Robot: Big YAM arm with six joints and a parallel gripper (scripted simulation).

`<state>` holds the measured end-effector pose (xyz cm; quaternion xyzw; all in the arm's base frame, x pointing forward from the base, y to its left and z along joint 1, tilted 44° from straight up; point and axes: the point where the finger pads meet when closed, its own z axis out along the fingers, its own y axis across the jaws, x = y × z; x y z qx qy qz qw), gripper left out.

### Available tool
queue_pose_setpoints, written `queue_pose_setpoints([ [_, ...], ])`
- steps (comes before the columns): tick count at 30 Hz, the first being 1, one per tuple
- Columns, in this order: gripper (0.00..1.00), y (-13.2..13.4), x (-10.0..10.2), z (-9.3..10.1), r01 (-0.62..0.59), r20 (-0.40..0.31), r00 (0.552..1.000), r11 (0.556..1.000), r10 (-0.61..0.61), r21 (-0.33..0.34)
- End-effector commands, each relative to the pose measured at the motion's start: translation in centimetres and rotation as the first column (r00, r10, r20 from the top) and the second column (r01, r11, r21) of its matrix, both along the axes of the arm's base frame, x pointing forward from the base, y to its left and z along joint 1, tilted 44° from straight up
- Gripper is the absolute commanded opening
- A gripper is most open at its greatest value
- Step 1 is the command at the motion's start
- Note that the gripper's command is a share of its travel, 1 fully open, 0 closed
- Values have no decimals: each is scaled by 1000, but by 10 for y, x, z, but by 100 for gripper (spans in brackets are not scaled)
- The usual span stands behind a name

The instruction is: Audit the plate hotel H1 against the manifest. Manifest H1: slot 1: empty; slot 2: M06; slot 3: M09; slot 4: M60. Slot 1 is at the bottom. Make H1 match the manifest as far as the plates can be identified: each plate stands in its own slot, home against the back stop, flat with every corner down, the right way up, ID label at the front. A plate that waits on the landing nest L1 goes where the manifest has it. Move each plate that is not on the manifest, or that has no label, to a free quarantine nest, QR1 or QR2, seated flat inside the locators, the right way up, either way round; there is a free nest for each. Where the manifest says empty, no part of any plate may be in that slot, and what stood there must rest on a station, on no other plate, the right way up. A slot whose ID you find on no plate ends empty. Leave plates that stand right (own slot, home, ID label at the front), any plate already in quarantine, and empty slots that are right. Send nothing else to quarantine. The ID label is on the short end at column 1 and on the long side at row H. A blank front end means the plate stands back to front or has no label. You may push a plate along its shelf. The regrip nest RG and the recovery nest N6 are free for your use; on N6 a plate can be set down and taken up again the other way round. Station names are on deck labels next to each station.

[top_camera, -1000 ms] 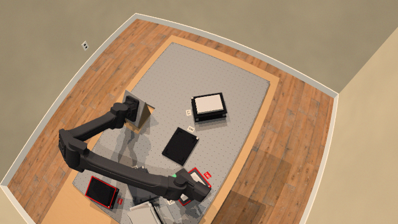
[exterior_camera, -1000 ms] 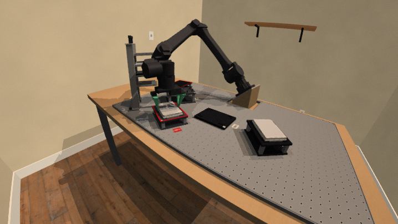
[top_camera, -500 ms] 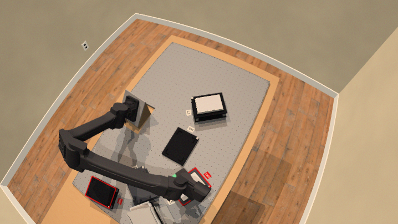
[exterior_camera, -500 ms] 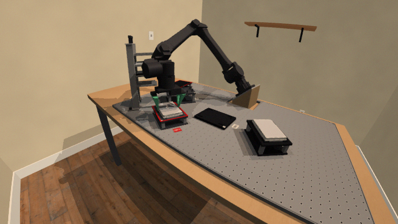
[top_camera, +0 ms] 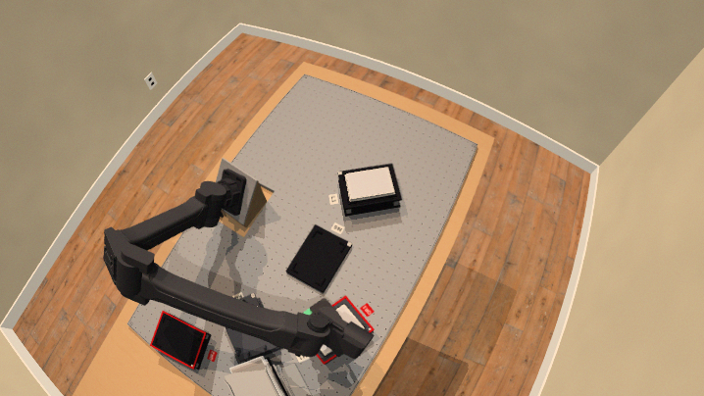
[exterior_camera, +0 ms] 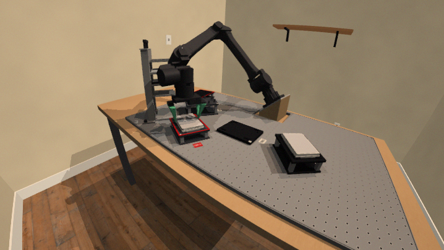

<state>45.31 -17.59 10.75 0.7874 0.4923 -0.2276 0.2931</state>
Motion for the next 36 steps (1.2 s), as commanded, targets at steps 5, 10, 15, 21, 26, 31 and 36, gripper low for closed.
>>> queue_pose_setpoints([
  [5,100,27,18,38,-18,57,998,1000,18,-9],
  [10,100,39,18,50,-18,58,998,1000,18,-6],
  [15,100,46,16,55,-18,52,998,1000,18,-4],
  [21,100,60,22,55,-18,27,999,1000,18,-1],
  [26,100,69,18,70,-18,36,999,1000,18,0],
  [31,100,77,22,87,-18,60,998,1000,18,0],
  [36,100,84,23,87,-32,29,999,999,32,2],
])
